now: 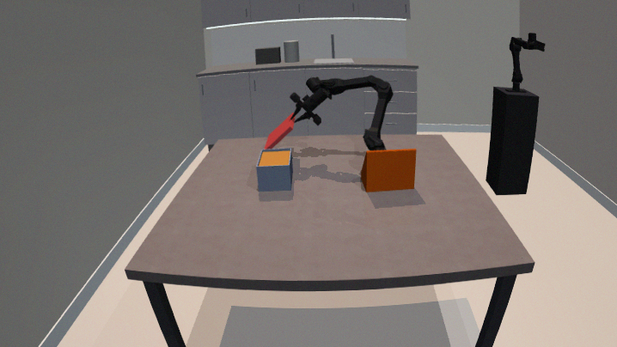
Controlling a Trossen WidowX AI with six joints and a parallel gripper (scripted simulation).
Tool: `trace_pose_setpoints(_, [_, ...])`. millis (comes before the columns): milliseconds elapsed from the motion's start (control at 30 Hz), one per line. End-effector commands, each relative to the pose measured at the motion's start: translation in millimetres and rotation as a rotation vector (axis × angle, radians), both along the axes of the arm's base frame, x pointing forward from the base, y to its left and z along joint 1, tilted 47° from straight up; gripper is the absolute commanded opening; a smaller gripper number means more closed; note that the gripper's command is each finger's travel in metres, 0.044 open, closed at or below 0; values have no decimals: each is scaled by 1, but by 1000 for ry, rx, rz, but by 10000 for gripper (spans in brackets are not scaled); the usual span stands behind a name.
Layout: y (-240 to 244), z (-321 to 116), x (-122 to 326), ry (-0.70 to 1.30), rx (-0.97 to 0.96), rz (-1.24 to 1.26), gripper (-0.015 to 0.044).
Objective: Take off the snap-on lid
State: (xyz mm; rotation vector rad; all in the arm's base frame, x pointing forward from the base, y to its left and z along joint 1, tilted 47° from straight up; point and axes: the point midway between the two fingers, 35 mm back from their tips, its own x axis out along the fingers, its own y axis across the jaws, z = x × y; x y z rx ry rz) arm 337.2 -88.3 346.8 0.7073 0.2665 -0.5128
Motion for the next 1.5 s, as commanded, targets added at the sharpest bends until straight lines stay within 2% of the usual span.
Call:
trace_pose_setpoints(0, [0, -3, 1, -1, 1, 13, 0])
trace_pose_setpoints(1467, [-25, -26, 6, -2, -2, 13, 0])
